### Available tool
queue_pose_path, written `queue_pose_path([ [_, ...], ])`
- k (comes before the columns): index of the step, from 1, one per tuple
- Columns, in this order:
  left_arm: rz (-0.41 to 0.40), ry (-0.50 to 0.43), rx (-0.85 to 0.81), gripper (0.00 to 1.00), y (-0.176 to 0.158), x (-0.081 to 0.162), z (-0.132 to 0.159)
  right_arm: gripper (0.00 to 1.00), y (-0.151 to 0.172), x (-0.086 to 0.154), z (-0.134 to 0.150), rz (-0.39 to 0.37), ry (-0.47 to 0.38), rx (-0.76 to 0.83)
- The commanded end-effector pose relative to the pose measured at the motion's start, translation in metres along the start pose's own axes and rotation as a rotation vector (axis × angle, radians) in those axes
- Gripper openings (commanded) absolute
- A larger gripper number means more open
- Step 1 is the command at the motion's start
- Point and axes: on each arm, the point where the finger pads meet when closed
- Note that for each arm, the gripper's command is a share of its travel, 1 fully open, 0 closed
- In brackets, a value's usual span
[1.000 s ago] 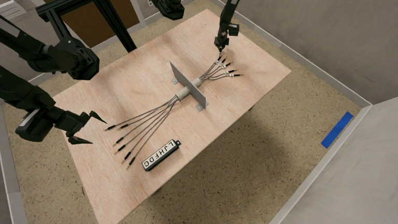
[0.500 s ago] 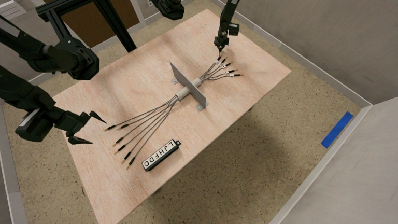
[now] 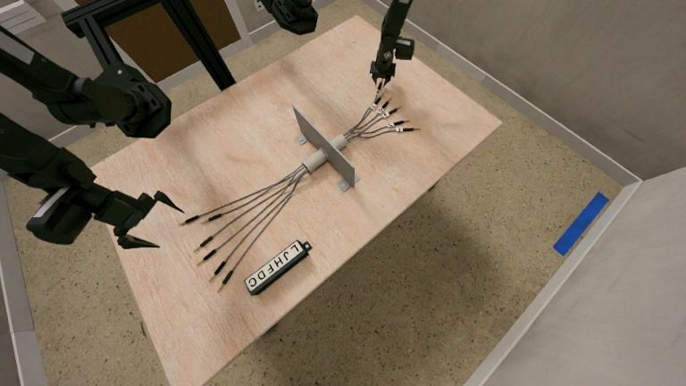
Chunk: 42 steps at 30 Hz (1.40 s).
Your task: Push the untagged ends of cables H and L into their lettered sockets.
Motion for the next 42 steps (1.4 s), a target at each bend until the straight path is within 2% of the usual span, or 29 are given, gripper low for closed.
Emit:
queue_pose_path([
  [1, -0.004, -0.006, 0.003, 0.35, -0.002, 0.011, -0.007, 1.0, -0.005, 0.0, -0.003, 0.013, -0.008, 0.001],
  [8, -0.005, -0.002, 0.004, 0.35, 0.0, 0.021, -0.002, 1.0, -0.005, 0.0, -0.003, 0.013, -0.008, 0.001],
  [9, -0.019, -0.004, 0.004, 0.46, 0.005, 0.019, -0.003, 1.0, -0.005, 0.0, -0.003, 0.013, -0.008, 0.001],
  [13, -0.003, -0.005, 0.004, 0.92, -0.001, 0.038, -0.006, 1.0, -0.005, 0.0, -0.003, 0.013, -0.008, 0.001],
  [14, -0.003, -0.005, 0.004, 1.0, -0.001, 0.043, -0.006, 1.0, -0.005, 0.0, -0.003, 0.013, -0.008, 0.001],
  [18, 0.012, 0.002, 0.003, 1.0, -0.001, 0.061, 0.0, 1.0, -0.005, 0.0, -0.003, 0.013, -0.008, 0.001],
  [22, 0.003, 0.0, 0.015, 1.0, 0.009, 0.05, -0.001, 1.0, -0.005, 0.0, -0.003, 0.013, -0.008, 0.001],
  [31, 0.008, 0.001, 0.008, 1.0, 0.007, 0.05, 0.0, 1.0, -0.005, 0.0, -0.003, 0.013, -0.008, 0.001],
  [34, -0.017, 0.0, -0.048, 0.66, 0.009, 0.047, 0.007, 0.66, -0.008, -0.005, -0.006, 0.009, -0.015, -0.066],
  [37, -0.054, -0.011, -0.132, 0.35, 0.011, 0.04, 0.022, 0.35, -0.006, -0.011, -0.002, 0.0, 0.007, -0.219],
  [40, -0.089, -0.031, -0.21, 0.35, 0.013, 0.032, 0.039, 0.35, -0.003, -0.021, 0.005, -0.009, 0.046, -0.384],
  [42, -0.089, -0.031, -0.21, 0.35, 0.013, 0.032, 0.039, 0.35, -0.003, -0.021, 0.005, -0.009, 0.046, -0.384],
])
Point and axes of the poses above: on each arm, the point where the finger pads meet when closed, its own x axis back along the fingers, its own y axis across the jaws, z = x × y, and after that the axes turned 14 degrees about x, right-handed
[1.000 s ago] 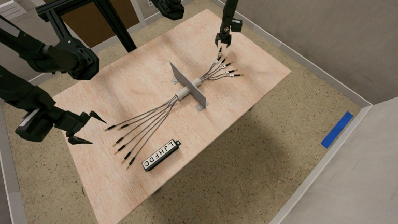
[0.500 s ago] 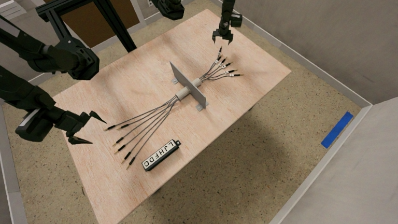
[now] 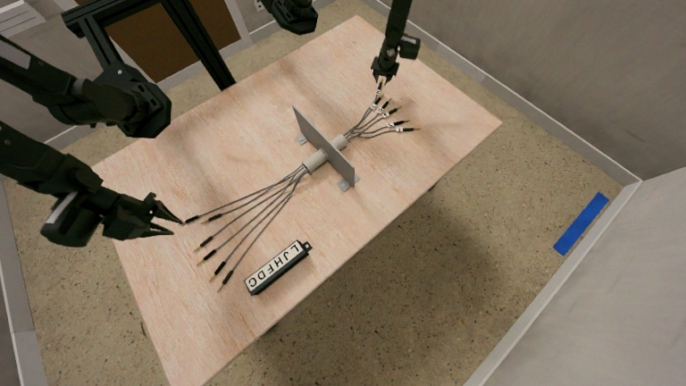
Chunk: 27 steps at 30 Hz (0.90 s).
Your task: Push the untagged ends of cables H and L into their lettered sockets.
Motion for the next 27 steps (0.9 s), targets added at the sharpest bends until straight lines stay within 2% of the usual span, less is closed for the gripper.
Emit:
queue_pose_path([
  [1, -0.045, -0.006, -0.072, 0.35, 0.006, -0.008, 0.012, 0.35, -0.01, -0.008, -0.008, 0.033, -0.007, -0.164],
  [15, -0.113, -0.049, -0.245, 0.35, 0.007, -0.022, 0.05, 0.35, -0.001, -0.051, 0.026, 0.078, 0.157, -0.781],
  [18, -0.115, -0.05, -0.251, 0.35, 0.007, -0.022, 0.051, 0.35, 0.005, -0.052, 0.031, 0.079, 0.173, -0.827],
  [27, -0.127, -0.06, -0.28, 0.35, 0.007, -0.024, 0.059, 0.35, 0.017, -0.078, 0.057, 0.182, 0.267, -1.217],
])
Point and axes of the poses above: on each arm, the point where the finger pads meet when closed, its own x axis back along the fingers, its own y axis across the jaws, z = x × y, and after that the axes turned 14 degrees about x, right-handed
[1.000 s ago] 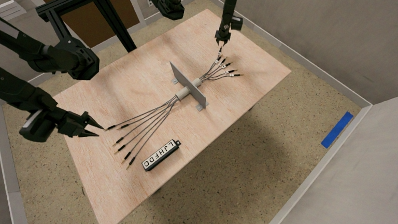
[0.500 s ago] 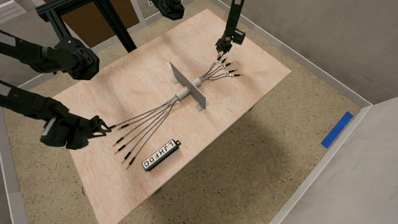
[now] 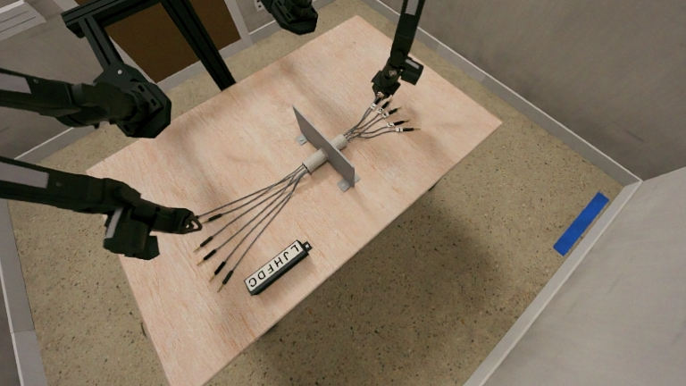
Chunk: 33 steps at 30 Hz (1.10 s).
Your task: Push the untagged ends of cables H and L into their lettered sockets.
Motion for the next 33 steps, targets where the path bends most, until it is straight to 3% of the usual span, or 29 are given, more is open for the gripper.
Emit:
queue_pose_path([
  [1, -0.024, -0.001, -0.029, 0.35, 0.005, -0.005, 0.008, 0.35, 0.003, -0.011, 0.007, 0.029, 0.001, -0.235],
  [9, -0.026, -0.001, -0.021, 0.35, 0.006, -0.005, 0.007, 0.35, -0.002, -0.03, 0.018, 0.094, 0.016, -0.481],
  [22, -0.003, -0.001, -0.009, 0.35, -0.001, 0.0, 0.003, 0.35, -0.018, -0.07, 0.056, 0.275, -0.019, -0.974],
  [33, -0.003, -0.001, -0.009, 0.35, -0.001, 0.0, 0.003, 0.35, -0.022, -0.073, 0.06, 0.309, -0.039, -0.989],
])
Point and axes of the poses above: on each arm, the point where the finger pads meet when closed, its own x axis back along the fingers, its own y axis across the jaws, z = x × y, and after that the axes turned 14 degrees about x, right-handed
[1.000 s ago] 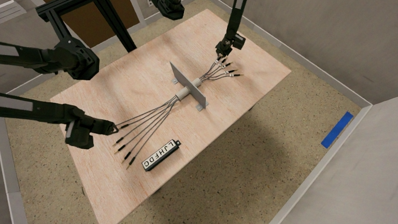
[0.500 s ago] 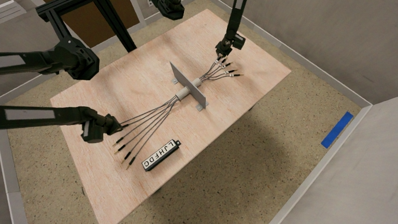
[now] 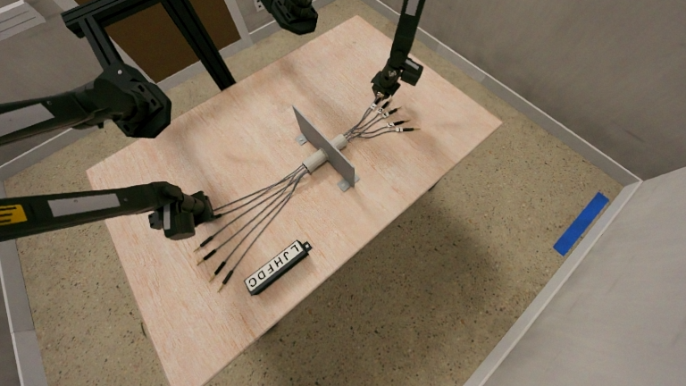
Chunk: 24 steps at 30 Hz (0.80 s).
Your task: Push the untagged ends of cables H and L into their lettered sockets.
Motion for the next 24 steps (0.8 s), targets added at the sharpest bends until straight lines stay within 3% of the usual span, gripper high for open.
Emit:
queue_pose_path([
  [1, 0.0, -0.001, -0.004, 0.35, -0.001, 0.0, 0.001, 0.35, 0.006, 0.002, -0.002, -0.021, -0.013, -0.027],
  [21, -0.007, -0.004, -0.002, 0.35, 0.001, -0.032, -0.003, 0.35, 0.006, -0.029, -0.007, -0.013, -0.01, -0.039],
  [22, -0.007, -0.004, -0.001, 0.35, 0.001, -0.032, -0.003, 0.26, 0.001, -0.028, -0.004, -0.004, -0.006, -0.035],
  [24, -0.007, -0.004, -0.001, 0.35, 0.001, -0.032, -0.003, 0.26, 0.007, -0.024, -0.005, -0.02, -0.01, -0.033],
])
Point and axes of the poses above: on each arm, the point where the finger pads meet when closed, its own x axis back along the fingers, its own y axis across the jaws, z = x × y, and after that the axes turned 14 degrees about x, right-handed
